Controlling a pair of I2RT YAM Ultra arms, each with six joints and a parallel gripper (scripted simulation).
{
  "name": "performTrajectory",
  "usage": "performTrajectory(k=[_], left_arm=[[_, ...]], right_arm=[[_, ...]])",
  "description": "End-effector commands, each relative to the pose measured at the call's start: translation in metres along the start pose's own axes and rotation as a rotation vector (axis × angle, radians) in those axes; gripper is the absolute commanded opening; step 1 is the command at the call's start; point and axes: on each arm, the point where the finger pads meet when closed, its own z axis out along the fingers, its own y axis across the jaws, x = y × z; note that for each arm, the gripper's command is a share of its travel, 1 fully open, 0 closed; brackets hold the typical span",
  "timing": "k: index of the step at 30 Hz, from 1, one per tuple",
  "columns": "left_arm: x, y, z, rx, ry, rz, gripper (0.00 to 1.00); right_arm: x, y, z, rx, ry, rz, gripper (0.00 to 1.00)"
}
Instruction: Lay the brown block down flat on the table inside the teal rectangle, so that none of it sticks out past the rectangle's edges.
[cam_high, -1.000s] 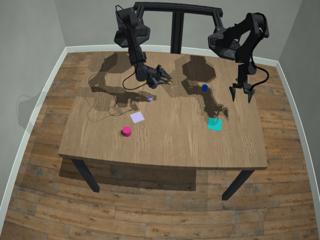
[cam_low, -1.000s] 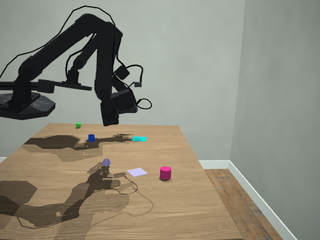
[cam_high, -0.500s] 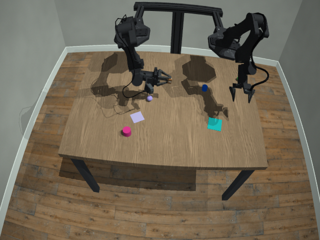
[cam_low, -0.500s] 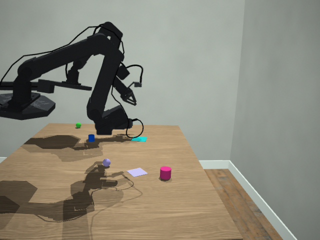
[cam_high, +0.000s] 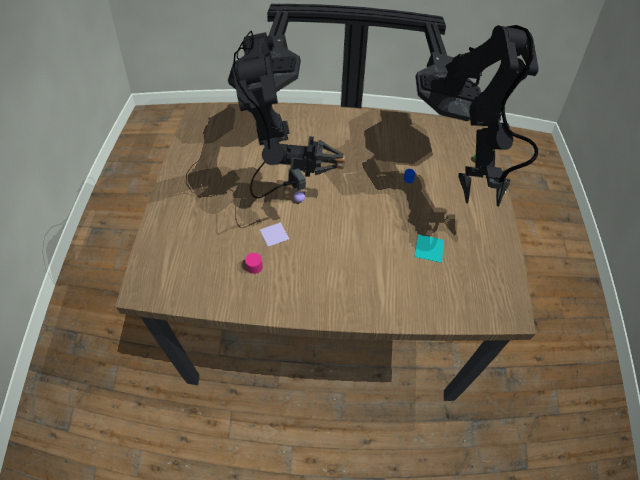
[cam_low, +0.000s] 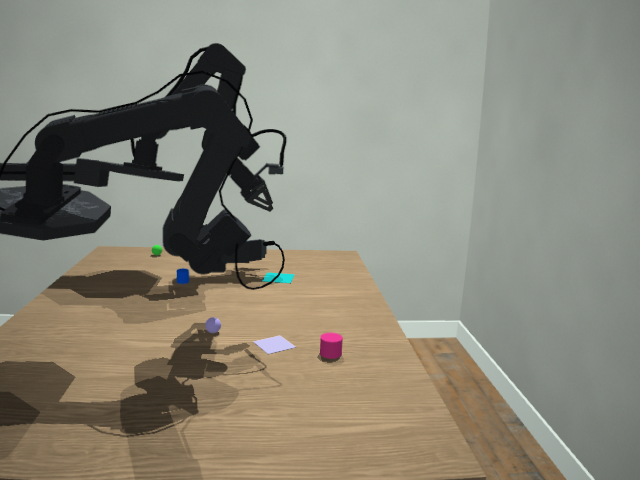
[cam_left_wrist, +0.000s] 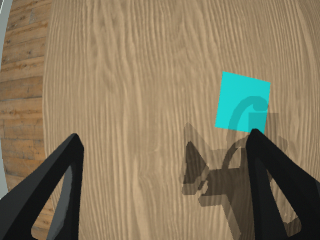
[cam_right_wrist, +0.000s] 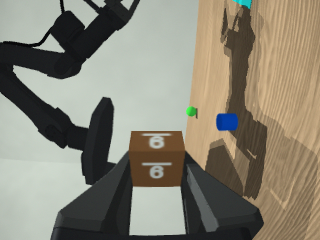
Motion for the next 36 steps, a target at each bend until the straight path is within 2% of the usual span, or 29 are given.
performTrajectory(k=[1,15,17,18,19,25,27,31,36], left_arm=[[-0.011,0.001,0.000,0.001,-0.026,0.007,1.00],[-0.011,0.001,0.000,0.001,-0.026,0.007,1.00],[-0.021,-0.005,0.002,0.030,-0.058,0.028,0.77],[-0.027,-0.010,0.002,0.056,-0.085,0.044,0.66],[-0.030,-0.018,0.004,0.089,-0.102,0.060,0.64],[-0.037,-0.083,0.017,0.338,-0.192,0.183,0.64],[-0.037,-0.083,0.017,0.338,-0.192,0.183,0.64],[-0.037,-0.133,0.018,0.527,-0.270,0.278,0.64],[-0.028,-0.180,0.014,0.705,-0.340,0.365,0.64]], right_arm=[[-0.007,0.003,-0.001,-0.054,-0.055,-0.045,0.27],[-0.014,0.006,-0.001,-0.055,-0.065,-0.045,0.27],[-0.013,0.007,-0.001,-0.057,-0.062,-0.045,0.27],[-0.013,0.007,-0.001,-0.057,-0.061,-0.045,0.27],[-0.013,0.007,-0.001,-0.058,-0.061,-0.045,0.27],[-0.013,0.007,-0.001,-0.058,-0.060,-0.045,0.27],[-0.013,0.007,-0.001,-0.058,-0.060,-0.045,0.27],[-0.013,0.007,-0.001,-0.058,-0.060,-0.048,0.27],[-0.013,0.007,-0.001,-0.058,-0.060,-0.048,0.27]])
